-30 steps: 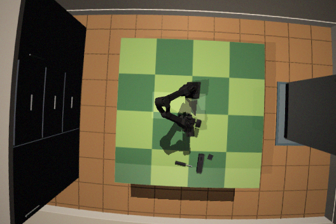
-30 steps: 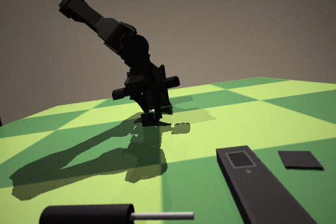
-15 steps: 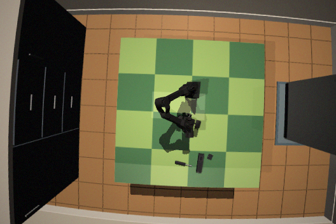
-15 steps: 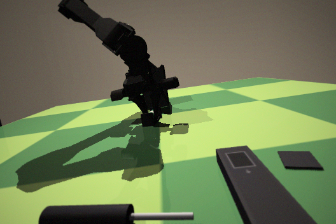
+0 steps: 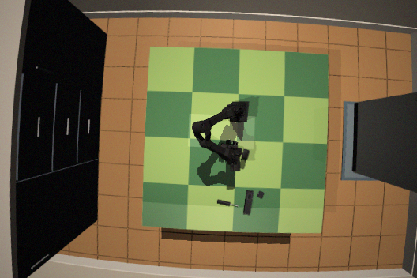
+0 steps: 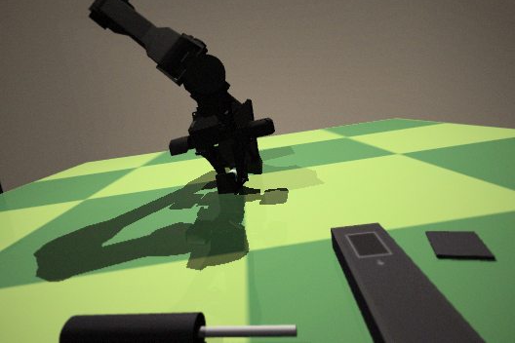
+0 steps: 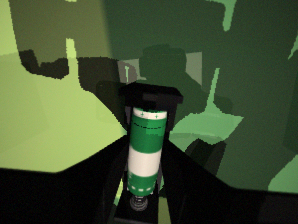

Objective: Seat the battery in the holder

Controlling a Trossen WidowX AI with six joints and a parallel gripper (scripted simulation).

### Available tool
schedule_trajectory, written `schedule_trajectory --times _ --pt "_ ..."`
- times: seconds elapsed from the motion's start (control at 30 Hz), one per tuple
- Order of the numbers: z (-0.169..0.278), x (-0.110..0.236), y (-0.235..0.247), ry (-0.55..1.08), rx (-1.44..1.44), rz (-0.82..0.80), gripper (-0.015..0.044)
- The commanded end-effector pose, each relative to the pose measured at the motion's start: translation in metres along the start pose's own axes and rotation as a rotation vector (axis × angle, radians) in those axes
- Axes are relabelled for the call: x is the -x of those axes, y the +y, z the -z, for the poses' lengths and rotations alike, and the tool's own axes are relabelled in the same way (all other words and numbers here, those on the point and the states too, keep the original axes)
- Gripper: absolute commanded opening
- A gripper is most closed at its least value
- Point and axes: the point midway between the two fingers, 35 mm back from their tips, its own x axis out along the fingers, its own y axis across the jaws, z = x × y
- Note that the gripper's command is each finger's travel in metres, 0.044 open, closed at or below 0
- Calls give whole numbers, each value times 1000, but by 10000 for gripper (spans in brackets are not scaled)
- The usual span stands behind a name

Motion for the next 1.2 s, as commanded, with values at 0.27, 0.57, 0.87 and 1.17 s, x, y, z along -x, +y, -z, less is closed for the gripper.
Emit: schedule_trajectory --times 0.27,0.57,0.87,1.17 --pt "-1 11 1 -1 0 -1 178" --pt "1 18 2 4 7 3 230" --pt "2 88 9 1 0 -5 440" --pt "3 89 10 1 0 -5 440"
